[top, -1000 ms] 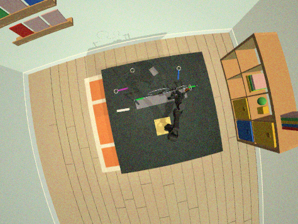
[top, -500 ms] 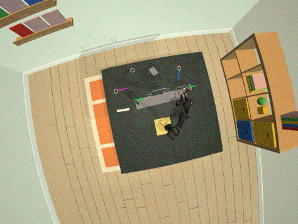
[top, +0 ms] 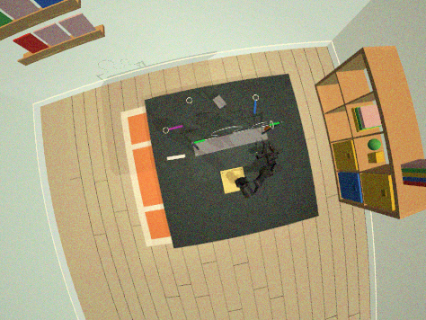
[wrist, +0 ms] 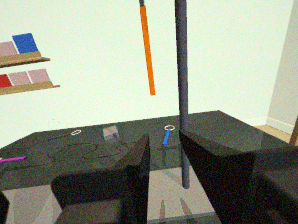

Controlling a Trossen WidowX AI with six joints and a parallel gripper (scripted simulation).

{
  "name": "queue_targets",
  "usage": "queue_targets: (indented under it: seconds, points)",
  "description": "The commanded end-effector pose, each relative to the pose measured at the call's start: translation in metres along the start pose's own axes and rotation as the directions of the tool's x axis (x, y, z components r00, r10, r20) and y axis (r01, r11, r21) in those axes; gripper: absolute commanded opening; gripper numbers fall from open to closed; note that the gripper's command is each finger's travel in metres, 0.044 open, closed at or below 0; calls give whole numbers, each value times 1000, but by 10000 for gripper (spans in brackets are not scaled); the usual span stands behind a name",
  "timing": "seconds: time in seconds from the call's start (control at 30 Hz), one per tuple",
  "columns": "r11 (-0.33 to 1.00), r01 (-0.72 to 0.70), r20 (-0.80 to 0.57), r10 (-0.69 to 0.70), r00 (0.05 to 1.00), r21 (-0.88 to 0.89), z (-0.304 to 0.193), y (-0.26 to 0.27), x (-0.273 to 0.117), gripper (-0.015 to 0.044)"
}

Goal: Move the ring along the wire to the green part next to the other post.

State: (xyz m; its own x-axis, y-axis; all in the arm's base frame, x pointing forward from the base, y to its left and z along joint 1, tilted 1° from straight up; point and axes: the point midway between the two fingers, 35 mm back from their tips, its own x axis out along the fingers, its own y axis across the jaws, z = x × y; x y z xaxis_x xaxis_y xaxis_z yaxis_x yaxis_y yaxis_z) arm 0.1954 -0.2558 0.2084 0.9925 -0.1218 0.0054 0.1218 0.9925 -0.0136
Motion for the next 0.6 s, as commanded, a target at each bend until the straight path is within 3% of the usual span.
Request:
queue_targets:
  seconds: [0.0, 0.17, 0.57]
  points:
    - [1000, -3, 5, 4, 1000, -21, 18, -1, 16, 160]
    - [1000, -3, 8, 3, 1000, -21, 47, 2, 42, 160]
    - [1000, -3, 9, 3, 1000, -21, 49, 1, 54, 160]
